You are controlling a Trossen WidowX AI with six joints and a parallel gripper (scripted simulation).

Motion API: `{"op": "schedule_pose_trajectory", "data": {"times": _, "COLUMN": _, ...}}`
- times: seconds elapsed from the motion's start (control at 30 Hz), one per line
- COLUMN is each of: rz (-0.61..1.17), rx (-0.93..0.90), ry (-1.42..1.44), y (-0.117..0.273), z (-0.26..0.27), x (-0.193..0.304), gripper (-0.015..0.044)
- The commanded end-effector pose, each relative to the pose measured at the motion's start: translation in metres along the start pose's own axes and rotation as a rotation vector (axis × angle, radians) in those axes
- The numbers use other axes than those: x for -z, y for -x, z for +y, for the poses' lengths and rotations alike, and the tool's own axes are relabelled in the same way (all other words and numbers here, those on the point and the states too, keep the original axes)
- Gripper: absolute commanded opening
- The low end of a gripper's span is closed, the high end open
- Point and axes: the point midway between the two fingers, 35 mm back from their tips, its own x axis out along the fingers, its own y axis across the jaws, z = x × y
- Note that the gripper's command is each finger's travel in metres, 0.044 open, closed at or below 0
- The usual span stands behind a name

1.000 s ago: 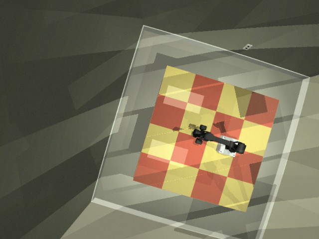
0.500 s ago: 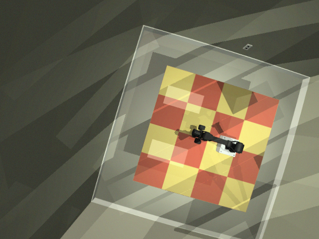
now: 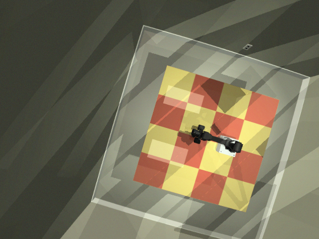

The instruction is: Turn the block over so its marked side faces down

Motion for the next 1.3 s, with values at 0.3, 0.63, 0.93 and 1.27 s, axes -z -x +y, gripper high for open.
{"op": "schedule_pose_trajectory", "data": {"times": 0.3, "rz": 0.003, "rx": 0.004, "ry": 0.003, "y": -0.002, "z": -0.001, "x": 0.001, "gripper": 0.0131}}
{"op": "schedule_pose_trajectory", "data": {"times": 0.63, "rz": 0.003, "rx": 0.004, "ry": 0.003, "y": -0.002, "z": -0.001, "x": 0.001, "gripper": 0.0065}}
{"op": "schedule_pose_trajectory", "data": {"times": 0.93, "rz": 0.003, "rx": 0.004, "ry": 0.003, "y": 0.027, "z": 0.0, "x": 0.001, "gripper": 0.0}}
{"op": "schedule_pose_trajectory", "data": {"times": 1.27, "rz": -0.083, "rx": 0.001, "ry": 0.001, "y": 0.023, "z": 0.0, "x": 0.0, "gripper": 0.0}}
